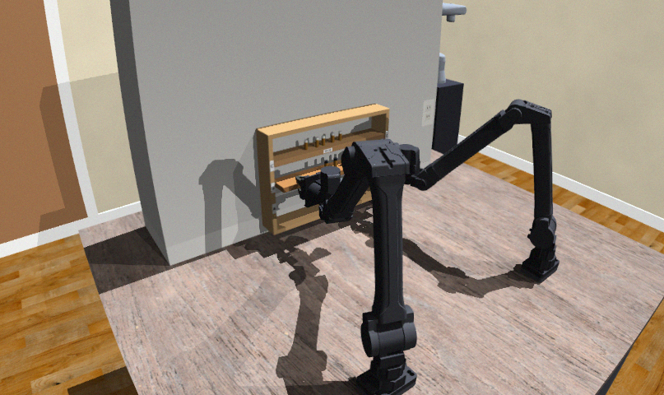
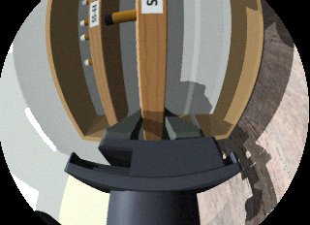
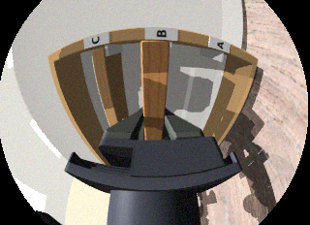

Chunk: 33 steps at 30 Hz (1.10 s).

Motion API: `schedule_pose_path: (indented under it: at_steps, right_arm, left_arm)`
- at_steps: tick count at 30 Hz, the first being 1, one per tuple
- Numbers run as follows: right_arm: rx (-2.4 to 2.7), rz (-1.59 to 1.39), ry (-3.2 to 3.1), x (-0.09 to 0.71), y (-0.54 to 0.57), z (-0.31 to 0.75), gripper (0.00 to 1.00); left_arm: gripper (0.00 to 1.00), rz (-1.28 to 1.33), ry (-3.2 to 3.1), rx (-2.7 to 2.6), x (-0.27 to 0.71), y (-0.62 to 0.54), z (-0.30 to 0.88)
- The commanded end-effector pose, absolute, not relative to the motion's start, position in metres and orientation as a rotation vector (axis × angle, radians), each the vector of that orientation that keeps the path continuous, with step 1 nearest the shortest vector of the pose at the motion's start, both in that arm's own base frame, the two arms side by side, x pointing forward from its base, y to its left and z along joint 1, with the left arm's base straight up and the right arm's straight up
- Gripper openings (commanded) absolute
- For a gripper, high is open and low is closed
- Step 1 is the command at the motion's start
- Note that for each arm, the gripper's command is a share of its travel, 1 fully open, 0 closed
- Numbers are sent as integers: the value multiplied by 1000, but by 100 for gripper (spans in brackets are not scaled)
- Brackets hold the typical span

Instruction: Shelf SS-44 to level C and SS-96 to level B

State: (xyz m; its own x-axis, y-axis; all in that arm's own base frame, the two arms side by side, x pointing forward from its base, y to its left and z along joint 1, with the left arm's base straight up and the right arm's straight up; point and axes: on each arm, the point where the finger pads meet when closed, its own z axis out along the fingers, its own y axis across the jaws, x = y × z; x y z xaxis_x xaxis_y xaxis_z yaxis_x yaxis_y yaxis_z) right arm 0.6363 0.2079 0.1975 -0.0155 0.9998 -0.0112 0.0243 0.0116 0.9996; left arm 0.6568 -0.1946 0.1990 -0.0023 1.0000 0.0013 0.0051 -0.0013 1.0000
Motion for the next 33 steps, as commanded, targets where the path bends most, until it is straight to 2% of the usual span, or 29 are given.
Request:
schedule_pose_path:
  at_steps: [1,33]
  right_arm:
    - [1168,1255,1161,669,210,246,12]
    - [1166,1257,1157,711,210,240,12]
  left_arm:
    - [12,1235,1159,1136,688,-199,245]
    - [12,1236,1155,1130,730,-199,240]
